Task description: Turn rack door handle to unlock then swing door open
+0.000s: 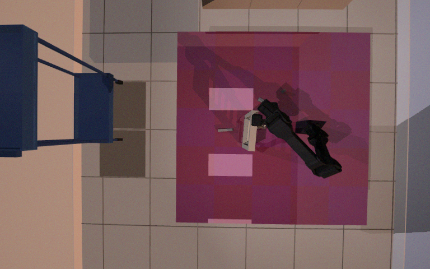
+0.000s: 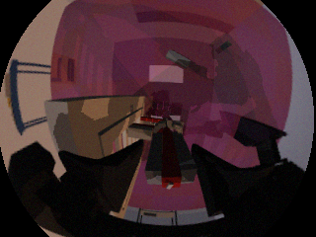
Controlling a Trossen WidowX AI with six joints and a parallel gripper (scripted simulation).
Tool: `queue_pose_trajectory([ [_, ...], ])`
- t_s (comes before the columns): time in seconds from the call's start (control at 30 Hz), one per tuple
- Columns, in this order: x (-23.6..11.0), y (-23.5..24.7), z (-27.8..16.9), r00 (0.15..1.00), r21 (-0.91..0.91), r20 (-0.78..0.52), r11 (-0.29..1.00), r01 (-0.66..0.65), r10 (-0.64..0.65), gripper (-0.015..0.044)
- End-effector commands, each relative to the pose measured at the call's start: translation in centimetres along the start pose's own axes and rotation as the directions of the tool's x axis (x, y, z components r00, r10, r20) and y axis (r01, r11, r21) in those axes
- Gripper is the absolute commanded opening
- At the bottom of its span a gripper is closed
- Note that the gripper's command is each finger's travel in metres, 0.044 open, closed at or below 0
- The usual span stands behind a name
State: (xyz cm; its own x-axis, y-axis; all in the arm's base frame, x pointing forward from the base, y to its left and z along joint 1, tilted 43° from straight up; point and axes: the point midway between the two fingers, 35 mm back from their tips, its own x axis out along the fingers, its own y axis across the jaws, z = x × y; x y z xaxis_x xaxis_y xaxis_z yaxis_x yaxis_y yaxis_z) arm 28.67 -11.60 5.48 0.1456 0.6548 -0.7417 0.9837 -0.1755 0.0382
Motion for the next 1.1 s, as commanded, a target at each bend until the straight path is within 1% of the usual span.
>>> queue_pose_trajectory([
  [0.0, -0.02, 0.01, -0.03, 1.000, -0.189, -0.001, 0.982, -0.002, 0.002, 0.0298],
  [0.13, -0.02, 0.01, -0.03, 1.000, -0.378, -0.001, 0.926, -0.002, 0.002, 0.0298],
  [0.27, -0.02, 0.01, -0.03, 1.000, -0.553, -0.001, 0.833, -0.002, 0.002, 0.0298],
  [0.4, -0.02, 0.01, -0.03, 1.000, -0.706, -0.001, 0.708, -0.002, 0.002, 0.0298],
  [0.57, -0.02, 0.01, -0.03, 1.000, -0.858, -0.001, 0.513, -0.002, 0.002, 0.0298],
  [0.7, -0.01, 0.01, -0.02, 1.000, -0.943, -0.001, 0.334, -0.002, 0.002, 0.0298],
  [0.83, -0.01, 0.01, -0.02, 1.000, -0.990, -0.001, 0.142, -0.002, 0.002, 0.0298],
  [1.07, -0.01, 0.01, -0.01, 1.000, -0.979, -0.001, -0.203, -0.001, 0.002, 0.0298],
])
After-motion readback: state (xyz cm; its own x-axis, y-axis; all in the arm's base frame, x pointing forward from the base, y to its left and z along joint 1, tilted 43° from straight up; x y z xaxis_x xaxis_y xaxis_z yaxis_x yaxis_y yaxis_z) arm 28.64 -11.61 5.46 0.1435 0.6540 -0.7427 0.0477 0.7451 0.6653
